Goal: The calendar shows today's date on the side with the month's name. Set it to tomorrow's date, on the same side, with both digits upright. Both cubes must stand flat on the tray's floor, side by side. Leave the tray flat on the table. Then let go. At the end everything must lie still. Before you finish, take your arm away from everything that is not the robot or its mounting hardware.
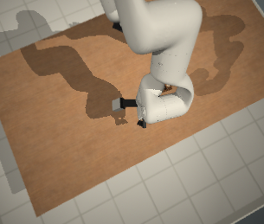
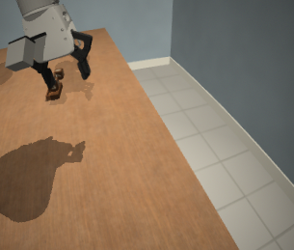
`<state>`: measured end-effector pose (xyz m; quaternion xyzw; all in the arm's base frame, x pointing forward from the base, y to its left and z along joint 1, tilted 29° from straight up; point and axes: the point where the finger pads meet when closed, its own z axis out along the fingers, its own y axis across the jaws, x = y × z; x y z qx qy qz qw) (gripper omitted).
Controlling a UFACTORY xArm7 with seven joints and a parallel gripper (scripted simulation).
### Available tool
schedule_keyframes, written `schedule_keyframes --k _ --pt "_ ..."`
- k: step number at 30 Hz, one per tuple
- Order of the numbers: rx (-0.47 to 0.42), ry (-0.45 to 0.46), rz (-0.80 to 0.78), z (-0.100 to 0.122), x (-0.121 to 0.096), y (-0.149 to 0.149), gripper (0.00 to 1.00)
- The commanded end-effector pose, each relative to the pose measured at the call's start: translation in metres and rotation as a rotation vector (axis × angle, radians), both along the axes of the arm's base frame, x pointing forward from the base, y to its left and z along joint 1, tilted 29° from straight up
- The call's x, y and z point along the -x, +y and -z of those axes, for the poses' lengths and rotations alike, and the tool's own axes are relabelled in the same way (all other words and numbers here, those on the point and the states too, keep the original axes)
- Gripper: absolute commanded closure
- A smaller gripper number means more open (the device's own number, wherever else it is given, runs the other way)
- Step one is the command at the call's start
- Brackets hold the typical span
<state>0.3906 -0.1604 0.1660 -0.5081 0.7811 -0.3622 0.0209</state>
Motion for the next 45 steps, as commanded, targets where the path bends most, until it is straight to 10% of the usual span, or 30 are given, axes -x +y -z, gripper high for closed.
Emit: schedule_keyframes --k 1,21,28,31,35,38,39,41,42,45 --pt "0.037 -0.046 0.045 -0.029 0.006 -0.042 0.0" --pt "0.229 -0.147 0.296 -0.128 0.108 -0.203 0.0" --pt "0.328 -0.15 0.451 -0.168 0.195 -0.26 0.0" --pt "0.328 -0.15 0.451 -0.169 0.197 -0.262 0.0" --pt "0.39 -0.134 0.572 -0.192 0.269 -0.289 0.0" --pt "0.39 -0.134 0.572 -0.193 0.272 -0.291 0.0" --pt "0.419 -0.119 0.637 -0.203 0.314 -0.301 0.0" --pt "0.419 -0.119 0.637 -0.203 0.314 -0.301 0.0" --pt "0.445 -0.101 0.706 -0.21 0.35 -0.305 0.0" --pt "0.445 -0.101 0.706 -0.212 0.358 -0.307 0.0"
